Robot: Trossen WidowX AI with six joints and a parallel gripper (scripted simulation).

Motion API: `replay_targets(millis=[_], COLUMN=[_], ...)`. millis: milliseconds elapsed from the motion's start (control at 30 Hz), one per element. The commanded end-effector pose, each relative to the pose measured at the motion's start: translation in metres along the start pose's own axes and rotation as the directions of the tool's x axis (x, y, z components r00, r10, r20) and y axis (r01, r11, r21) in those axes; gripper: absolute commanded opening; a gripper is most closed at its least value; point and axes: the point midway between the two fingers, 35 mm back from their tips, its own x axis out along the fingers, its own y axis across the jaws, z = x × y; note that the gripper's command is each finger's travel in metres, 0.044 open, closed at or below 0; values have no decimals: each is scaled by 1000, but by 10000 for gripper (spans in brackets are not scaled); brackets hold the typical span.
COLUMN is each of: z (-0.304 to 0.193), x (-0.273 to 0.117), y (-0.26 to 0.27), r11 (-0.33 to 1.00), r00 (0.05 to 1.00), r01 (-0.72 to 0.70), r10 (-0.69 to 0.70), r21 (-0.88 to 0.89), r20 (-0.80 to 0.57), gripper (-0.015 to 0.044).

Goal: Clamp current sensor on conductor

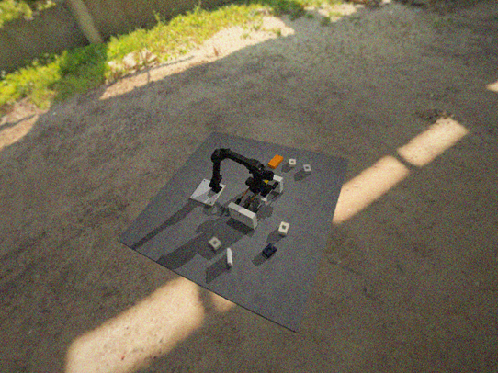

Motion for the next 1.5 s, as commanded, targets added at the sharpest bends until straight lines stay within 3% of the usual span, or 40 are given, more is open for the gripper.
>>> replay_targets(millis=[0,733,1233,1467], z=[0,0,0,-1], x=[0,0,-15,-12], y=[0,0,1,1], r11=[1000,1000,977,983], r00=[1000,1000,977,983], r01=[-1,-3,-215,-181], r10=[1,3,215,181], r21=[0,0,-4,-9], r20=[0,0,-4,-7], gripper=[0,0,0,0])
